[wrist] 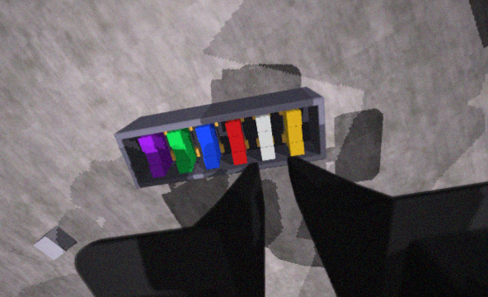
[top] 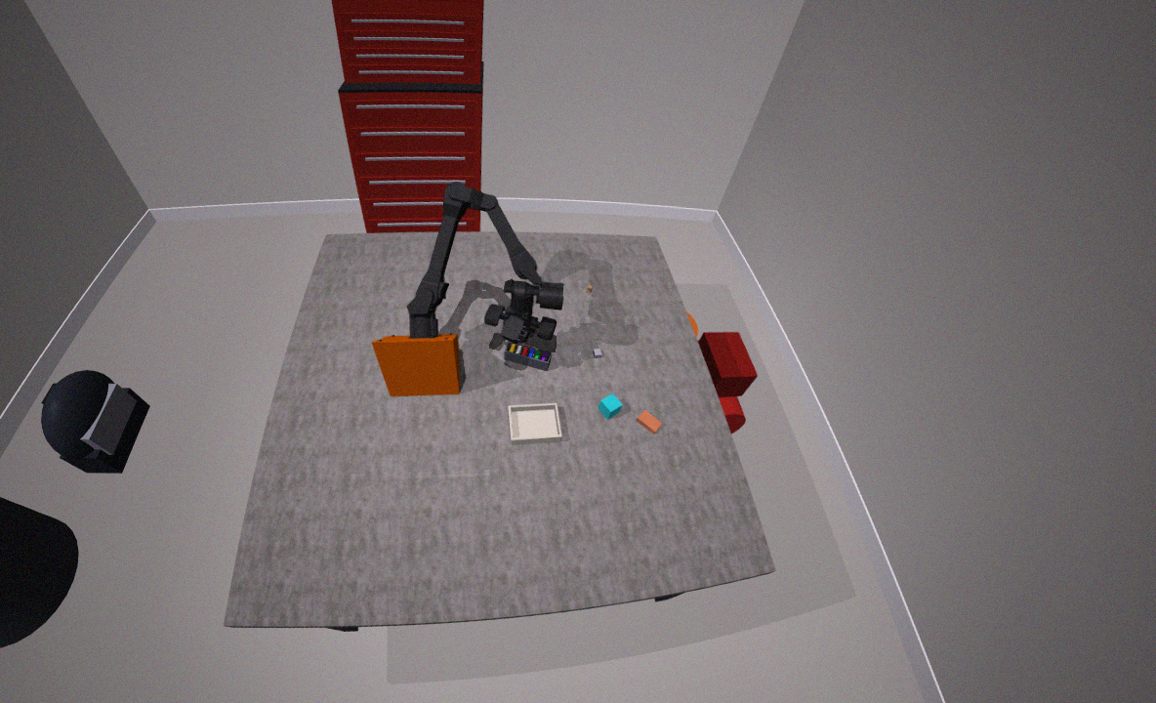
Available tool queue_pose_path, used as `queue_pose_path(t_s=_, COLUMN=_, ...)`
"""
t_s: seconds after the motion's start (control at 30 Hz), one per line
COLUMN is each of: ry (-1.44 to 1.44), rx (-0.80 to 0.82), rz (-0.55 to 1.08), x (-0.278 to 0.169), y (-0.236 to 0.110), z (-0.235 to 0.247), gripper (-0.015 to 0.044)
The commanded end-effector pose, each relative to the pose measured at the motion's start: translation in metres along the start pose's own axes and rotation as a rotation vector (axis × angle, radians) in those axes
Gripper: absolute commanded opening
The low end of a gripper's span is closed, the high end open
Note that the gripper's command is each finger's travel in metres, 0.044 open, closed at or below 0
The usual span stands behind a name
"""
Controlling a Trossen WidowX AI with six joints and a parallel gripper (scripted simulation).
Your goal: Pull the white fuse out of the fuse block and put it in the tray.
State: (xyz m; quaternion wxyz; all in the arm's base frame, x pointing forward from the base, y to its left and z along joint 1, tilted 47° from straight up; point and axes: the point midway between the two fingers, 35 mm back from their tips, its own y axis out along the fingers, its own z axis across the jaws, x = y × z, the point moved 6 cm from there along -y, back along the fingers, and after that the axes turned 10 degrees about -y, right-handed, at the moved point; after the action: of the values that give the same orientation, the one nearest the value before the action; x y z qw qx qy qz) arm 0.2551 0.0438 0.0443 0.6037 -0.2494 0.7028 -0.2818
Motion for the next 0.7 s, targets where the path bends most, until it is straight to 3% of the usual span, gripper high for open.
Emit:
queue_pose_path(t_s=0.0, ry=-0.001, rx=-0.008, rz=0.009, x=0.001, y=0.002, z=-0.002, gripper=0.0070)
queue_pose_path(t_s=0.67, ry=-0.001, rx=-0.008, rz=0.009, x=0.002, y=0.021, z=0.000, gripper=0.0070)
